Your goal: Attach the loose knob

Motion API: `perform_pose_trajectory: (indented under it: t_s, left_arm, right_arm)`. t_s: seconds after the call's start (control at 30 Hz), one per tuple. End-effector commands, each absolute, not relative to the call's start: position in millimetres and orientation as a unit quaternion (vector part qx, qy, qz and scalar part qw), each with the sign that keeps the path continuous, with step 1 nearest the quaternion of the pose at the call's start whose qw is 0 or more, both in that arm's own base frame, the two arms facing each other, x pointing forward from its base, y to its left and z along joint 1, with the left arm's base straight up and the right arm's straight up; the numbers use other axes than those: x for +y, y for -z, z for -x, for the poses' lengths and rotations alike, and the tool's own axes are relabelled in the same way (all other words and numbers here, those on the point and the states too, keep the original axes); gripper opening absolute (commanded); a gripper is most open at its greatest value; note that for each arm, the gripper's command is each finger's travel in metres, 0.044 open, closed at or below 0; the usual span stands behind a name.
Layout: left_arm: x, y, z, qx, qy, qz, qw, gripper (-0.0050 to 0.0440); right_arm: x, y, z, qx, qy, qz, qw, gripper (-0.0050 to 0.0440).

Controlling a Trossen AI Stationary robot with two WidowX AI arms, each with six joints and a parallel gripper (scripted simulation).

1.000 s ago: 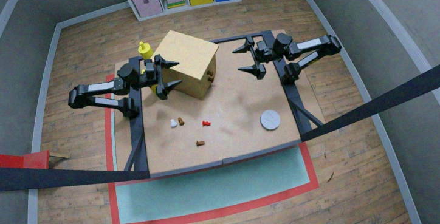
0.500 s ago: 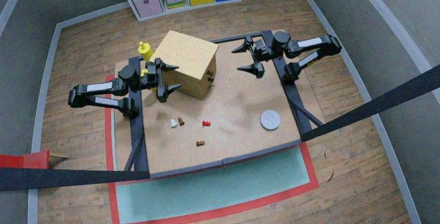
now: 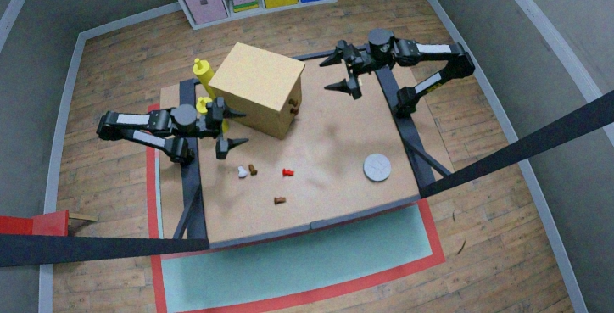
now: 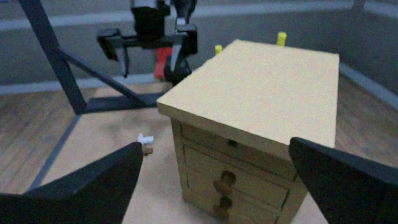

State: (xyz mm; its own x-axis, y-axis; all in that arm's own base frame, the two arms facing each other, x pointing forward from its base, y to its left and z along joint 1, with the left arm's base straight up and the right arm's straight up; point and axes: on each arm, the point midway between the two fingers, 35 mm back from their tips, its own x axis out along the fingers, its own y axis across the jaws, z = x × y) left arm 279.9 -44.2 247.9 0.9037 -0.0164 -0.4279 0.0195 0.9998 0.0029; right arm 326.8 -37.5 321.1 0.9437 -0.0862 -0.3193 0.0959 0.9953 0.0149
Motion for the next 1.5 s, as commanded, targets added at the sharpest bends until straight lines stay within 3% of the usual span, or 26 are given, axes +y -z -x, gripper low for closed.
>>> perform_pose_trajectory:
  t_s: [0.0, 0.43, 0.7, 0.77, 0.83, 1.07, 1.47]
  left_arm:
    - [-56, -246, -274, 0.262, 0.008, 0.003, 0.965, 0.0400]
    - [-96, -179, -250, 0.466, 0.013, 0.003, 0.885, 0.0400]
    - [-110, -134, -244, 0.575, 0.063, -0.064, 0.813, 0.0400]
    - [-108, -127, -246, 0.585, 0.093, -0.097, 0.800, 0.0352]
    - [-108, -127, -246, 0.585, 0.093, -0.097, 0.800, 0.0352]
    - [-98, -104, -249, 0.596, 0.202, -0.204, 0.750, 0.0185]
    - [-84, -80, -254, 0.560, 0.364, -0.324, 0.670, 0.0185]
  right_arm:
    - [-48, -337, -329, 0.186, 0.058, -0.015, 0.981, 0.0400]
    - [-70, -338, -336, 0.283, 0.086, -0.022, 0.955, 0.0400]
    - [-41, -323, -356, 0.261, 0.039, -0.016, 0.964, 0.0400]
    - [-26, -321, -364, 0.242, 0.016, -0.011, 0.970, 0.0400]
    - [-26, -321, -364, 0.242, 0.016, -0.011, 0.970, 0.0400]
    - [26, -307, -384, 0.189, -0.060, 0.007, 0.980, 0.0400]
    - [32, -280, -387, 0.202, -0.055, 0.010, 0.978, 0.0400]
